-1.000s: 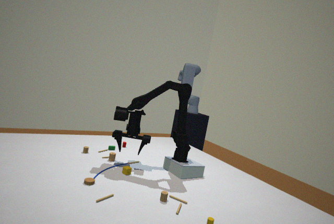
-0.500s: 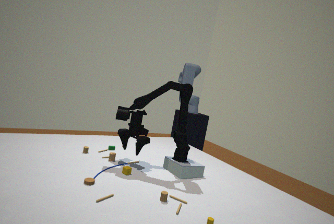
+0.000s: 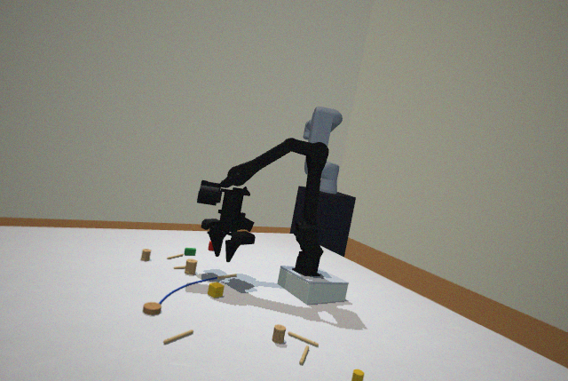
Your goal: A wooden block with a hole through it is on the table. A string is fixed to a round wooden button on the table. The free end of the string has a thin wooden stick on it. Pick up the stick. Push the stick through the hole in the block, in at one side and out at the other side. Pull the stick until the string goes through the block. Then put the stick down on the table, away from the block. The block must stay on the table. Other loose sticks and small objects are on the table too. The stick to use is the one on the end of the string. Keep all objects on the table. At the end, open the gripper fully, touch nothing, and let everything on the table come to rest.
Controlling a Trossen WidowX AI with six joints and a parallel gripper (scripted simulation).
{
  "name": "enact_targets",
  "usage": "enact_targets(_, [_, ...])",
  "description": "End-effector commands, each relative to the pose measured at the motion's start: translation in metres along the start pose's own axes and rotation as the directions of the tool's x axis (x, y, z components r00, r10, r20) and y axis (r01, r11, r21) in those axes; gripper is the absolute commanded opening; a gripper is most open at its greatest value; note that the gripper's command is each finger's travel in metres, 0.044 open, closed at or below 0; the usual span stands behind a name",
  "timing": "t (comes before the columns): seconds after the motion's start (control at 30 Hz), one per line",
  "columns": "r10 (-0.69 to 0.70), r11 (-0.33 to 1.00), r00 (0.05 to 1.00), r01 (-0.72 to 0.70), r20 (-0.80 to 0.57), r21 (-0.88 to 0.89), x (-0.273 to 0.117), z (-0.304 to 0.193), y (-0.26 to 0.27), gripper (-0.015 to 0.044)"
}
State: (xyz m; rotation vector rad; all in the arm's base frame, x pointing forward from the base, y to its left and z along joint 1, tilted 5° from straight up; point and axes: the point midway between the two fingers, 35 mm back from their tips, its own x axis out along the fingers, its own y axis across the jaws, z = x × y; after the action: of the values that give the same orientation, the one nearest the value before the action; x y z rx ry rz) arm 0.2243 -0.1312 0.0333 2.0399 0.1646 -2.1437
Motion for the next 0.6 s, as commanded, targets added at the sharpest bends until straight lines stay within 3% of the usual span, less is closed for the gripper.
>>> enact_targets(0.0, [0.006, 1.000, 1.000, -0.007, 0.003, 0.008, 0.0000, 0.0006, 0.0011, 0.0125])
enact_targets(0.57, [0.007, 1.000, 1.000, -0.007, 0.003, 0.008, 0.0057, 0.0001, 0.0015, 0.0122])
